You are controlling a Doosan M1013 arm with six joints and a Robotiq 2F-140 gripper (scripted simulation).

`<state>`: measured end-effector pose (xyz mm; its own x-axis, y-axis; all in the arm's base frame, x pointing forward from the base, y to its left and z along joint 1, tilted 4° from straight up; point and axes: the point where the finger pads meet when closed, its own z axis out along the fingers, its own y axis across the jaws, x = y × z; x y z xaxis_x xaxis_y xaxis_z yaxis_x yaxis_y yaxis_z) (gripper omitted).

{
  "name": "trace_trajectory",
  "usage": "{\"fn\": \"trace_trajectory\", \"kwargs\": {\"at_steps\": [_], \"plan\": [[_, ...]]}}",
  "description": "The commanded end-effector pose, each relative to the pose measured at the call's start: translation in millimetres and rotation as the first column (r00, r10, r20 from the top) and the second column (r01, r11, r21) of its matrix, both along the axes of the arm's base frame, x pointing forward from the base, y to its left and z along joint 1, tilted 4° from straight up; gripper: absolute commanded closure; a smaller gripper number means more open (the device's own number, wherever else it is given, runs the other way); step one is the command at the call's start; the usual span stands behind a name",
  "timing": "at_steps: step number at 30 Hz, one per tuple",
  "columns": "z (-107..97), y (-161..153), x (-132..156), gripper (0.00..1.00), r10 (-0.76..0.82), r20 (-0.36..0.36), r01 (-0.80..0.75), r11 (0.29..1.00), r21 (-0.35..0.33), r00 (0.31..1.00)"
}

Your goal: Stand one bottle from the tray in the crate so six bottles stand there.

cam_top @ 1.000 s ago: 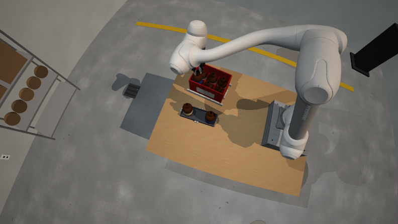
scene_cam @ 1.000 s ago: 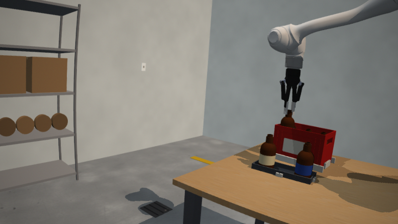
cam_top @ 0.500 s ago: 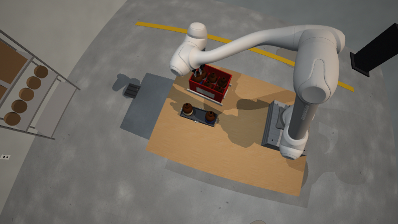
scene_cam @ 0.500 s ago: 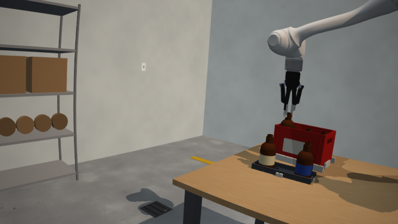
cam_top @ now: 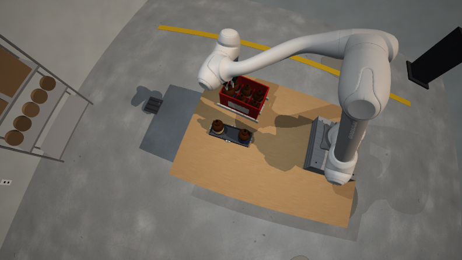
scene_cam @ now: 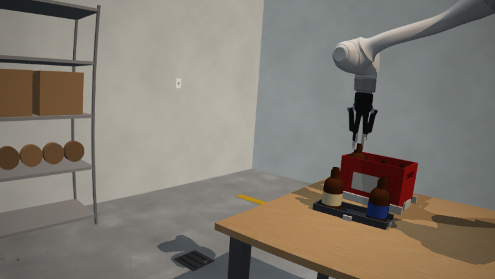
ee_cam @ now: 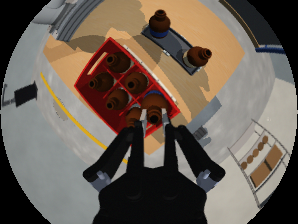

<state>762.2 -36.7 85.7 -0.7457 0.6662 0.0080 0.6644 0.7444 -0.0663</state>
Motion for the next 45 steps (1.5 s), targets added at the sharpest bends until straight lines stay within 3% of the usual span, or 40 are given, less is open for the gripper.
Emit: {"fn": "trace_trajectory", "kwargs": {"at_steps": [1, 45], "plan": [[-1.2, 0.0, -0.1, 1.00, 0.000, 0.000, 0.000, 1.000, 0.000, 1.000], [-5.2, -0.2, -0.3, 1.00, 0.000, 0.000, 0.000, 1.000, 0.000, 1.000]]}}
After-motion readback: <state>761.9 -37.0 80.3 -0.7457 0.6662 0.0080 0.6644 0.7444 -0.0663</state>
